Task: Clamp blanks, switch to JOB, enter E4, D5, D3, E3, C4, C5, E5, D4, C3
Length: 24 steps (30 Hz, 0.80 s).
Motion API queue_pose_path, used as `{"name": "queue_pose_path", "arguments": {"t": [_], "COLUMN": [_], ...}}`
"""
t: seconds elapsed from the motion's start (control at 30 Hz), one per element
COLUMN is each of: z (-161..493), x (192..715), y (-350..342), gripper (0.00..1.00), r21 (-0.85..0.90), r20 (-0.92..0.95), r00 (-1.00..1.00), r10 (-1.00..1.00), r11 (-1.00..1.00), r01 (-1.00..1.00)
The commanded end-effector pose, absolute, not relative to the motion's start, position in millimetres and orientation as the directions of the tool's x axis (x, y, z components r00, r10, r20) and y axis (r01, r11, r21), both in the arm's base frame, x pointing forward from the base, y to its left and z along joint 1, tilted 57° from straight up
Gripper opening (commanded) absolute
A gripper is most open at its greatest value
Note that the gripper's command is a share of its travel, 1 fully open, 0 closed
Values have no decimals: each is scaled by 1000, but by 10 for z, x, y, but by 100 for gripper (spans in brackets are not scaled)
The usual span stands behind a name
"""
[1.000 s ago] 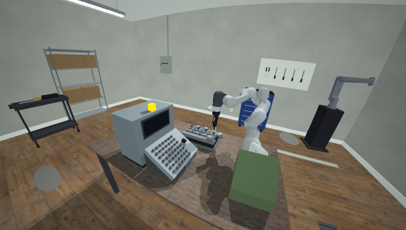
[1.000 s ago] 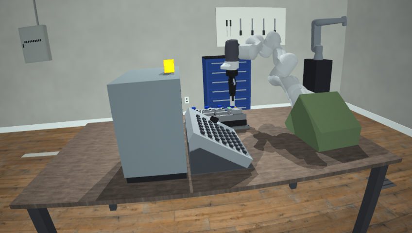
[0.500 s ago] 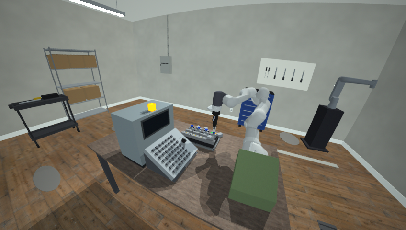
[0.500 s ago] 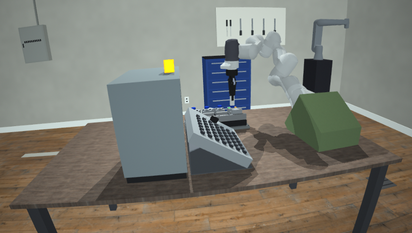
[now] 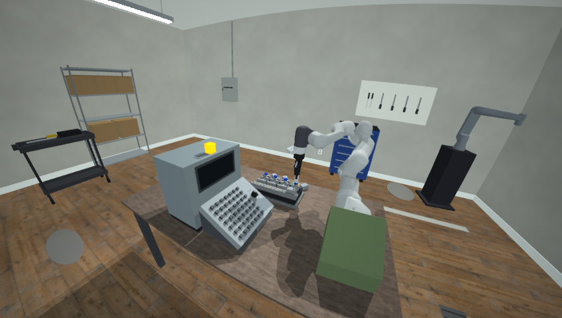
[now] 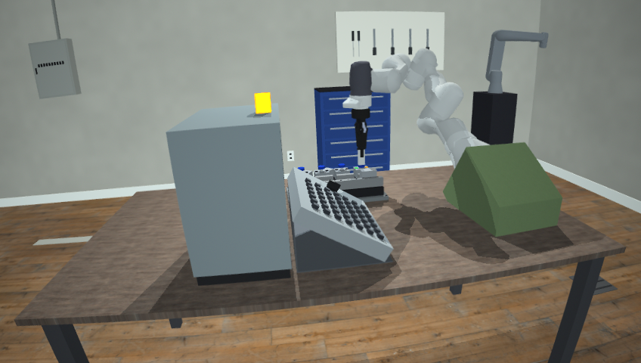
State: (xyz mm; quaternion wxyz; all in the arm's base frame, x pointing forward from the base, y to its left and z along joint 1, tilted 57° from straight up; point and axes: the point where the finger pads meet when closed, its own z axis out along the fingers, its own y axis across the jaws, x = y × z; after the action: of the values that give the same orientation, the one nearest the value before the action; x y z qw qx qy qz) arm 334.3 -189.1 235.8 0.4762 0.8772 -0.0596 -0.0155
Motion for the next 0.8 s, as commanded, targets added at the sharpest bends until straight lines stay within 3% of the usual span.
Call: {"name": "queue_pose_path", "arguments": {"t": [0.0,0.77], "z": [2335,2306], "x": [3343,3338], "y": [-1915,-1960], "gripper": [0,0], "r21": [838,838], "r20": [31,31], "r00": [992,992], "r10": [-120,-120], "r11": [-539,-539], "r01": [-92,-92]}}
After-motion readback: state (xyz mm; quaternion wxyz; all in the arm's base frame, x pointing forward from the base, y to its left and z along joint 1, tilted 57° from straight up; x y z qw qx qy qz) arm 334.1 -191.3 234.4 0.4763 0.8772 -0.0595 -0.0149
